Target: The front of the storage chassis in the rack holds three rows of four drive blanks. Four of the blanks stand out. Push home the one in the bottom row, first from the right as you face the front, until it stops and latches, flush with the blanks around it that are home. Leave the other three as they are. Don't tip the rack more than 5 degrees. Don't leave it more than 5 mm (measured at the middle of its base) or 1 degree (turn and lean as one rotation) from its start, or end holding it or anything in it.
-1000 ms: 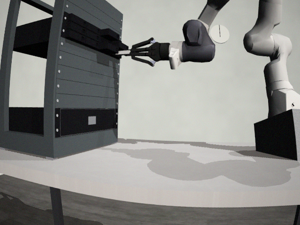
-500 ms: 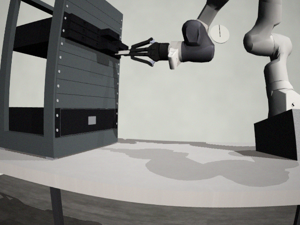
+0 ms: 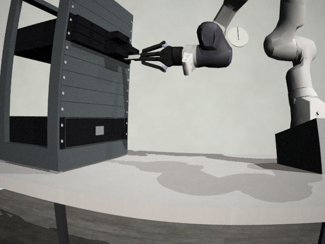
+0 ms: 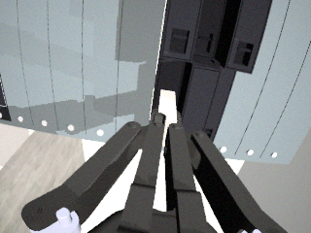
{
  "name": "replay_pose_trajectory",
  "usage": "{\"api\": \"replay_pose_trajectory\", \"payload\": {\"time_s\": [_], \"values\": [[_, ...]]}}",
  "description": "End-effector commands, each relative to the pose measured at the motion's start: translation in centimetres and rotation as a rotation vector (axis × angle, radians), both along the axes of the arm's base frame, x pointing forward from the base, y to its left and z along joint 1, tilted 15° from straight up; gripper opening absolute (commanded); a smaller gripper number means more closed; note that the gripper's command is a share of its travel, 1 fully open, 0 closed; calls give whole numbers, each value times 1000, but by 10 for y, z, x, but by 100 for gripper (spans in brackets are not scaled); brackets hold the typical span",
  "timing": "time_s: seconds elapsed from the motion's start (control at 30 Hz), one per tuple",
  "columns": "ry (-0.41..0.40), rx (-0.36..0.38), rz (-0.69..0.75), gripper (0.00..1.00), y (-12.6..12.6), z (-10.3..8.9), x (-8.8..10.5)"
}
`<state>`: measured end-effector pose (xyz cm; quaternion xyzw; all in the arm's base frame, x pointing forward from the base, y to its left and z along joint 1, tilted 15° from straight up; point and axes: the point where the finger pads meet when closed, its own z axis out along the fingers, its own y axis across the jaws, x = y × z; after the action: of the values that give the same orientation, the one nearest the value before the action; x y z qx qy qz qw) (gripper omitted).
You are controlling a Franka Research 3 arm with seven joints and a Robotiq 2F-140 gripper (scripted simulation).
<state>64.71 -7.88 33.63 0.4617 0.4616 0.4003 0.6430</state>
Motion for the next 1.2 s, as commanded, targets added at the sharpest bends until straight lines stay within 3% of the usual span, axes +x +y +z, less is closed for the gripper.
{"api": "replay_pose_trajectory", "payload": {"time_s": [0.0, 1.0, 1.17], "values": [[11, 9, -3, 0, -2, -4, 1], [11, 8, -3, 0, -2, -4, 0], [12, 5, -1, 0, 1, -6, -11]]}}
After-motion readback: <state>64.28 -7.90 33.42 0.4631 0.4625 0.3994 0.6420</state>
